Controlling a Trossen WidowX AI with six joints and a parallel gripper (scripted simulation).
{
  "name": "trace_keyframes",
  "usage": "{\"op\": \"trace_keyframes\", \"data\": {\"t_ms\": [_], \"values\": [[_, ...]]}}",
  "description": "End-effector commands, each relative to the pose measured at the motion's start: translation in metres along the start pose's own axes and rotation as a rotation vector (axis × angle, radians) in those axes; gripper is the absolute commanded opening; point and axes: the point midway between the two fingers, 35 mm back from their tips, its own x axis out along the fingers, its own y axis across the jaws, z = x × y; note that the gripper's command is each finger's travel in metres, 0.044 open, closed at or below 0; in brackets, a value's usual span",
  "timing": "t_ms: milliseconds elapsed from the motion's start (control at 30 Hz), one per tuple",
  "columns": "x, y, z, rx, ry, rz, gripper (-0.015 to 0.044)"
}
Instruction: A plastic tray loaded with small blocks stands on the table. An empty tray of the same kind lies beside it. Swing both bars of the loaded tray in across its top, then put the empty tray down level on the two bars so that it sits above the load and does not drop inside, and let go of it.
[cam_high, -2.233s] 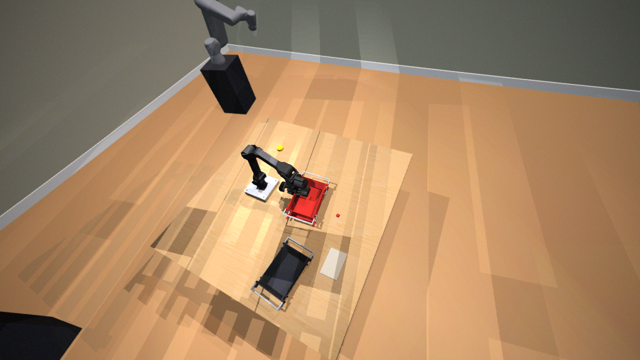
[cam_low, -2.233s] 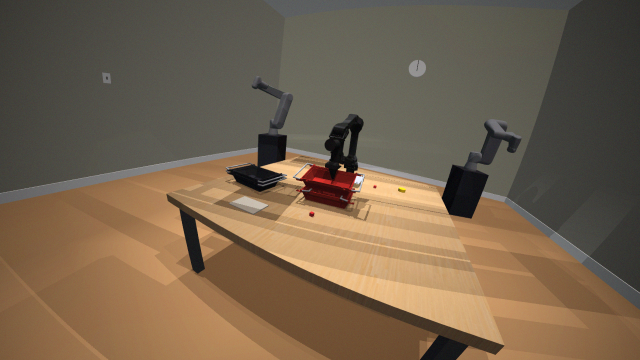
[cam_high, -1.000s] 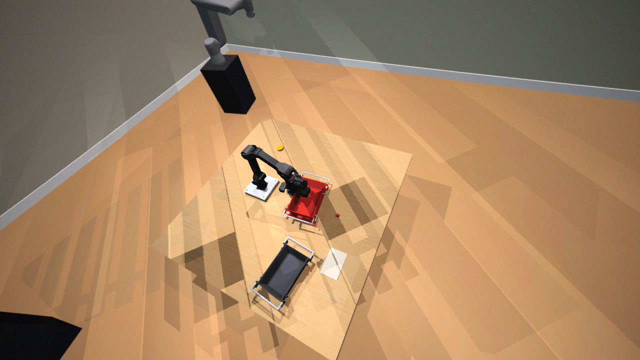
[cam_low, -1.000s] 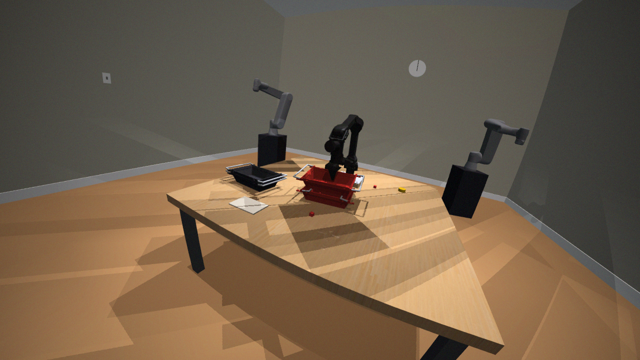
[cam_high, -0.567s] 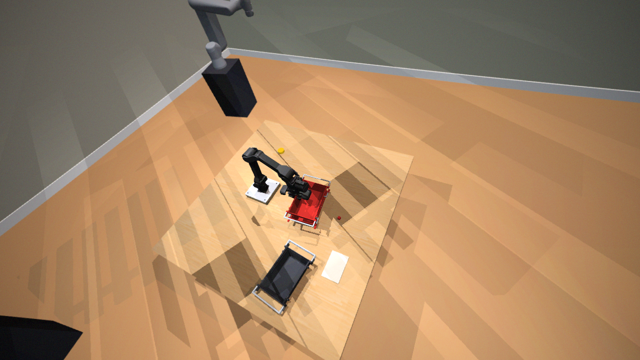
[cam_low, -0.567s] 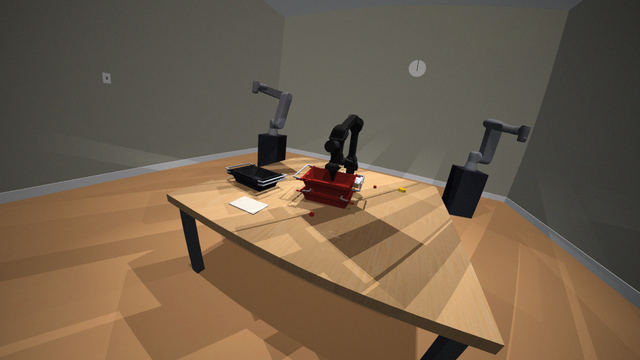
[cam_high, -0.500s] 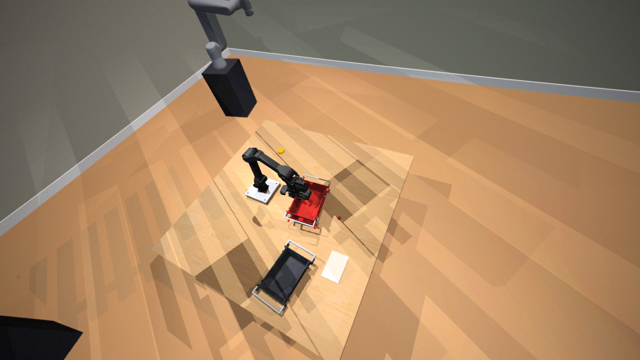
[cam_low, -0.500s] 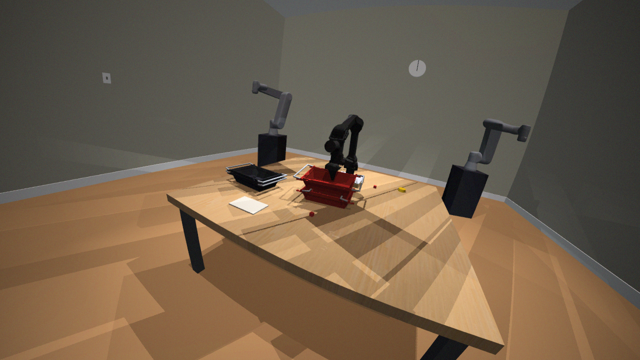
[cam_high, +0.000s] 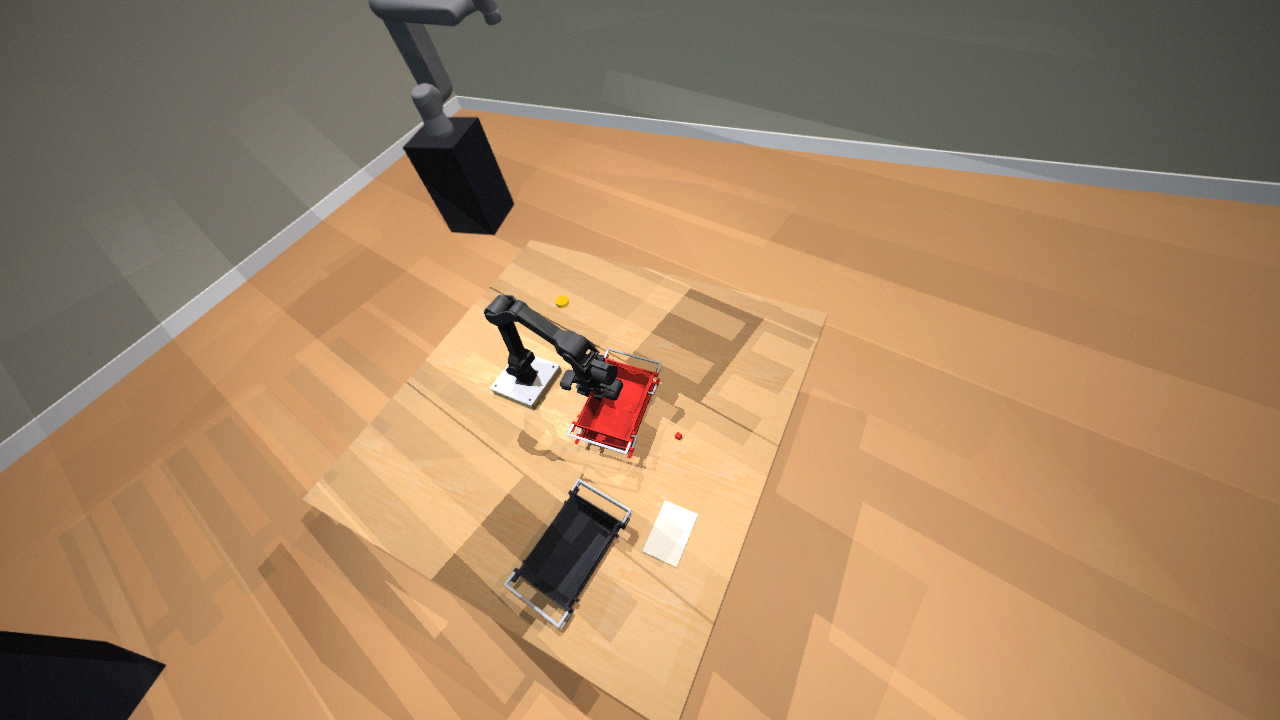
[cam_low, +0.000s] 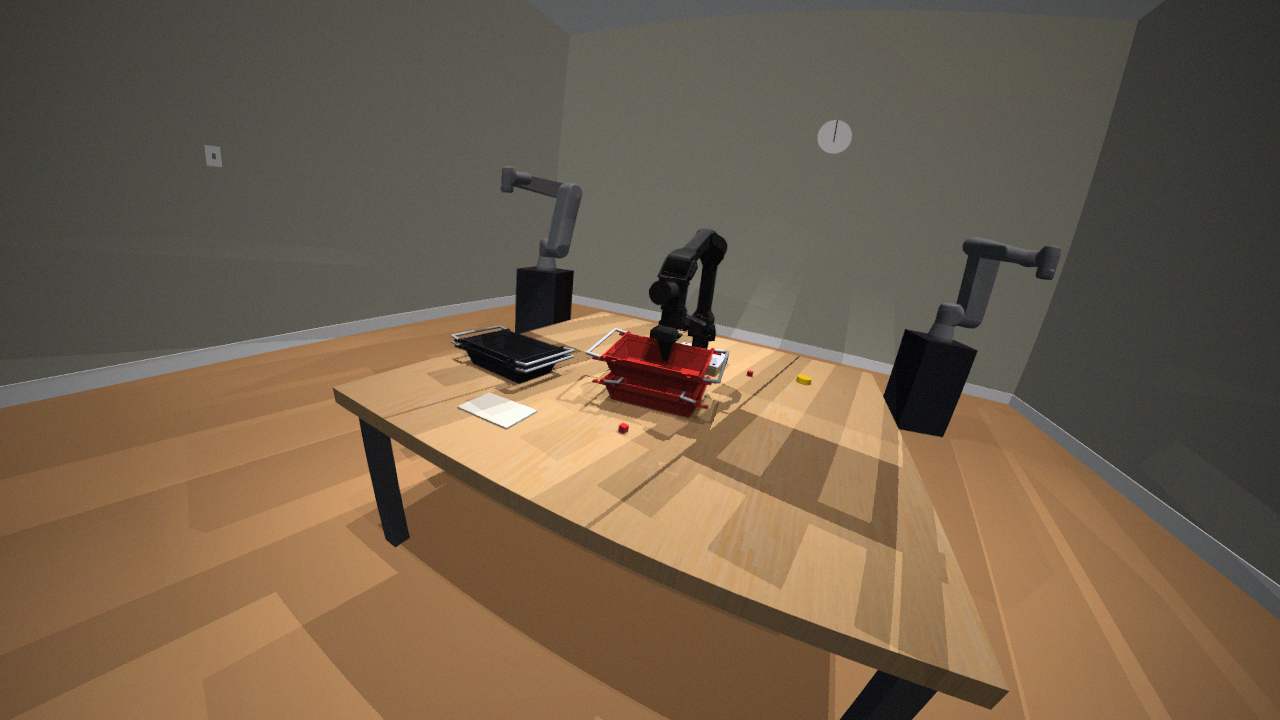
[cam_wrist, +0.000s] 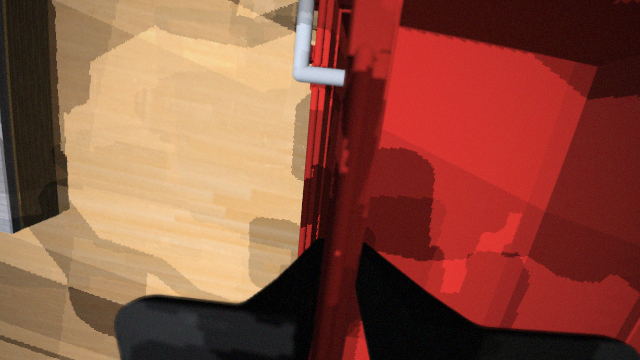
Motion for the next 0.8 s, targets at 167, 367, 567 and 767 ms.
{"op": "trace_keyframes", "data": {"t_ms": [167, 367, 567, 767], "values": [[0.004, 0.007, 0.000, -0.005, 0.001, 0.030, 0.0000], [0.004, 0.007, 0.000, -0.005, 0.001, 0.030, 0.0000], [0.004, 0.003, 0.000, -0.002, 0.001, 0.010, 0.0000], [0.012, 0.010, 0.000, -0.005, 0.001, 0.030, 0.0000]]}}
